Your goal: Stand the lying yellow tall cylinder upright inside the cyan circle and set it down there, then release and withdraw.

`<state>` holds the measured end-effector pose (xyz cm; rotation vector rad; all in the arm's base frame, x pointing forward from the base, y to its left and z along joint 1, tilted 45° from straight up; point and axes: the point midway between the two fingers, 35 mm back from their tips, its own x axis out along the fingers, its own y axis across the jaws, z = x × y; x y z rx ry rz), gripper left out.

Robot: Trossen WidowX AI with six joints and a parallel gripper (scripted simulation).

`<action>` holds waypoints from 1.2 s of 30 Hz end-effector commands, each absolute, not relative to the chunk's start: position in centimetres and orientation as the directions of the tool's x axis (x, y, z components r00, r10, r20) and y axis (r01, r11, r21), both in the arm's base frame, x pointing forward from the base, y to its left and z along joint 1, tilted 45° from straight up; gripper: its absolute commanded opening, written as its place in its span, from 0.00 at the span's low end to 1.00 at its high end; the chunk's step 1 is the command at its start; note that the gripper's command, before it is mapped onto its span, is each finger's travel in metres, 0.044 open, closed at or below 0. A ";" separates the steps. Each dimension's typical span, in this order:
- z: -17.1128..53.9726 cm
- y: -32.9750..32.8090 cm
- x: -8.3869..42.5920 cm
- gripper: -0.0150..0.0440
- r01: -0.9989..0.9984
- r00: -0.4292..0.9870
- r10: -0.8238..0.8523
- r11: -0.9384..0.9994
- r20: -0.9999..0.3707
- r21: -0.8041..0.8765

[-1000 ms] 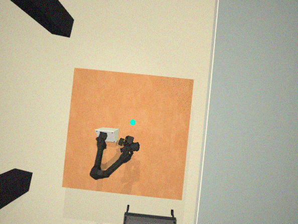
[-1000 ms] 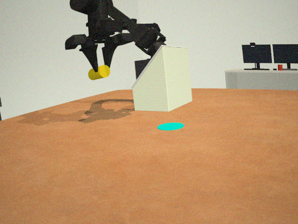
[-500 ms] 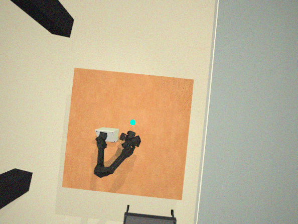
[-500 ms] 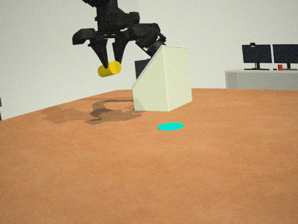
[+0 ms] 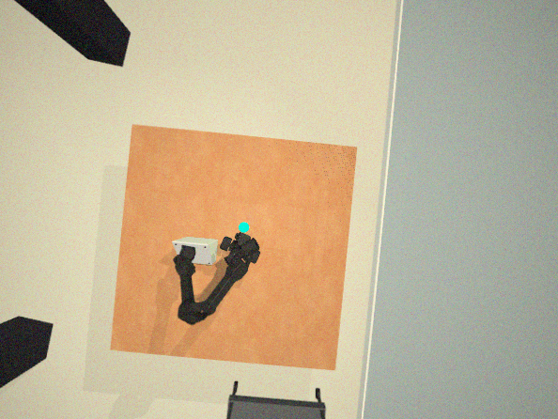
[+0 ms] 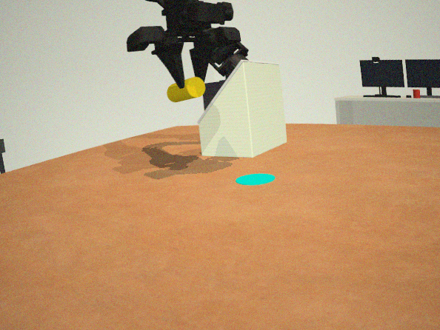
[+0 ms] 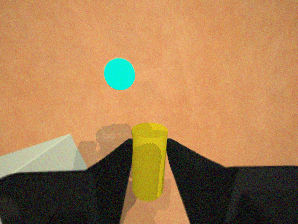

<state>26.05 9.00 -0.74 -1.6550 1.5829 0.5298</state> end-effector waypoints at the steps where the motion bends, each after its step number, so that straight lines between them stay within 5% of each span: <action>1: -1.7 9.9 25.7 0.43 -0.967 0.134 -0.652 0.079 -0.746 -0.242; 36: -7.6 14.1 22.6 0.43 -0.957 0.091 -0.647 0.155 -0.757 -0.247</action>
